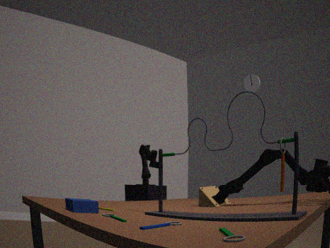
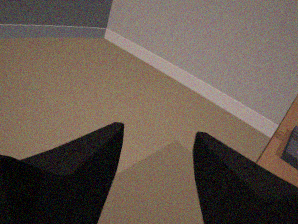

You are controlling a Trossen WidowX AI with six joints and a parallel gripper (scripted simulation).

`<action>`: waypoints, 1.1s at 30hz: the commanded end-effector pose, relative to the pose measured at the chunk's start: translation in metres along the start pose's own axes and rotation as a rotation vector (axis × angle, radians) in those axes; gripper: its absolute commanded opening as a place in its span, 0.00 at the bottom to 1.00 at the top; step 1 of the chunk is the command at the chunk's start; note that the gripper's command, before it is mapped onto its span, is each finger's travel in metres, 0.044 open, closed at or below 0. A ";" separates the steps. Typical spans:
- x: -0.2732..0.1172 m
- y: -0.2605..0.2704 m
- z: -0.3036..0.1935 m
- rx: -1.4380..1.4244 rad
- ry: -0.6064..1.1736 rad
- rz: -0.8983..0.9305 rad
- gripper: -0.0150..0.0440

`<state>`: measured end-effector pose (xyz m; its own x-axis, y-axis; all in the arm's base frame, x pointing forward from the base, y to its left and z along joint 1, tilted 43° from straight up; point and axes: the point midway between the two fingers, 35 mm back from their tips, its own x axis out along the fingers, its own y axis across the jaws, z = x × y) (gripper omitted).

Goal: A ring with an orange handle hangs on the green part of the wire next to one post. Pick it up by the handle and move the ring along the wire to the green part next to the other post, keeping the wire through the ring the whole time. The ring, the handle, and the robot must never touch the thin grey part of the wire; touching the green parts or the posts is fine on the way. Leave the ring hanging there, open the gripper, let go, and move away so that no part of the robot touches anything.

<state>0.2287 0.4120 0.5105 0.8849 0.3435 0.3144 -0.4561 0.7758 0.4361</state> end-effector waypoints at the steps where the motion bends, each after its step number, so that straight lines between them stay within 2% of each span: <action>1: 0.027 -0.068 -0.024 0.083 0.026 -0.222 0.53; 11: 0.050 -0.195 -0.042 0.225 -0.081 -0.621 0.53; 18: 0.051 -0.197 -0.040 0.226 -0.082 -0.624 0.53; 26: 0.078 -0.222 0.008 0.223 -0.086 -0.621 0.53; 33: 0.081 -0.224 0.010 0.222 -0.086 -0.621 0.53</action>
<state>0.3983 0.2581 0.4470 0.9808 -0.1942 0.0149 0.1240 0.6815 0.7212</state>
